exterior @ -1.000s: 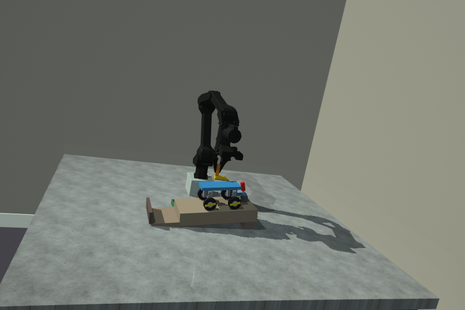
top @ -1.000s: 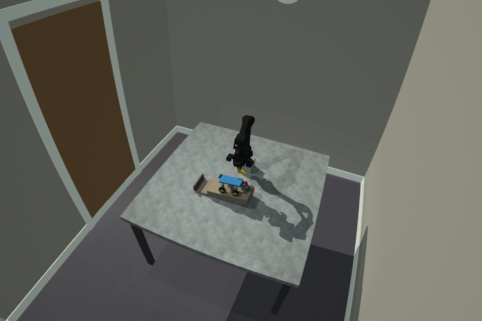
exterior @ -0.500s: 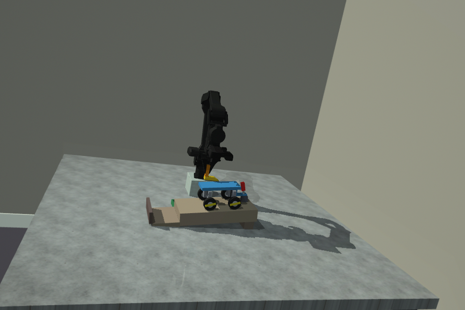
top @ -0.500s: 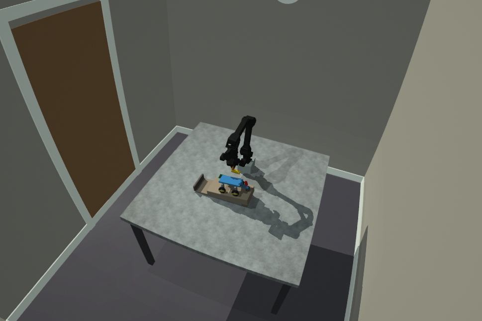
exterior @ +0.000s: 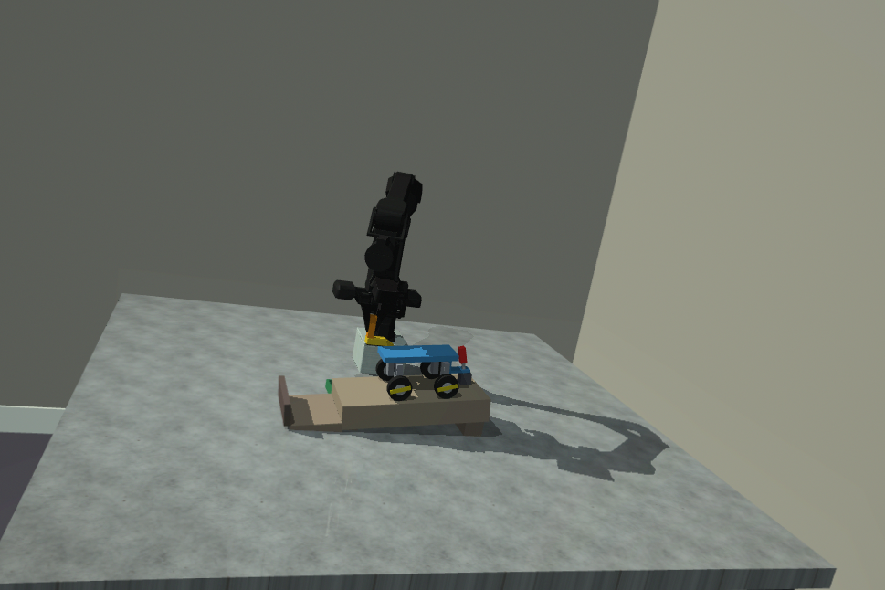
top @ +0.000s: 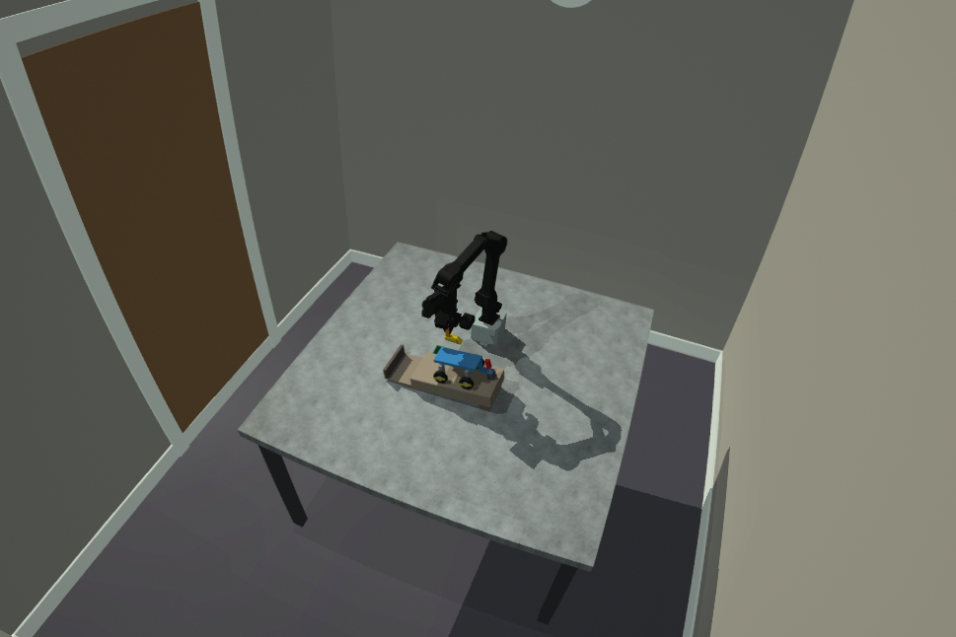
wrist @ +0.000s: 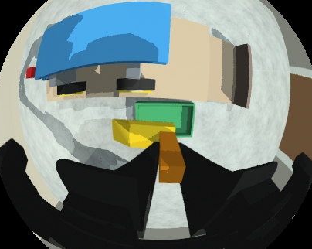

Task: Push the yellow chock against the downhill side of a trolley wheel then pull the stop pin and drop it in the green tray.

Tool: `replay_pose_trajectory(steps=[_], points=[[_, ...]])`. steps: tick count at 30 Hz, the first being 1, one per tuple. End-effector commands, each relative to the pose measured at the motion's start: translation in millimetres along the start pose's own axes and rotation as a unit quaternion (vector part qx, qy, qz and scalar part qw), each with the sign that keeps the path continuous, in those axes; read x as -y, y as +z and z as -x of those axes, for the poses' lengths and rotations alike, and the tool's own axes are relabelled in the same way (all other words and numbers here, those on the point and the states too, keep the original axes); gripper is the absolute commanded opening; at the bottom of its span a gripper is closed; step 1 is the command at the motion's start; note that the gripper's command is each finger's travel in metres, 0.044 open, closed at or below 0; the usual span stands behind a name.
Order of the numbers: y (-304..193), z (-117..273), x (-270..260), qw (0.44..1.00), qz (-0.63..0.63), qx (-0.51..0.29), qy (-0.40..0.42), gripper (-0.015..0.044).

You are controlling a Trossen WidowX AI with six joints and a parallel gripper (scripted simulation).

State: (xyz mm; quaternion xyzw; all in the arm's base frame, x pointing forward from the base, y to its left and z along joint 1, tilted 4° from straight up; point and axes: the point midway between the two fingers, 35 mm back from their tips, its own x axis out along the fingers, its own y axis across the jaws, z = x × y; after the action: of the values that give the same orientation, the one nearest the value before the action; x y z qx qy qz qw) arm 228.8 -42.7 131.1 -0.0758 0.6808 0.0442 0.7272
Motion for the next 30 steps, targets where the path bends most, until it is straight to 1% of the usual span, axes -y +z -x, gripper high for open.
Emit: replay_pose_trajectory(steps=[1,14,21,25,30], points=[[5,0,15,1.000,0.002,0.005,0.001,0.0000],[17,-3,67,1.000,0.002,0.005,-0.002,0.0000],[18,-3,72,0.999,0.002,0.004,0.052,0.0000],[18,-3,72,0.999,0.002,0.005,0.054,0.0000],[33,-7,74,0.999,0.002,0.005,0.054,0.0000]])
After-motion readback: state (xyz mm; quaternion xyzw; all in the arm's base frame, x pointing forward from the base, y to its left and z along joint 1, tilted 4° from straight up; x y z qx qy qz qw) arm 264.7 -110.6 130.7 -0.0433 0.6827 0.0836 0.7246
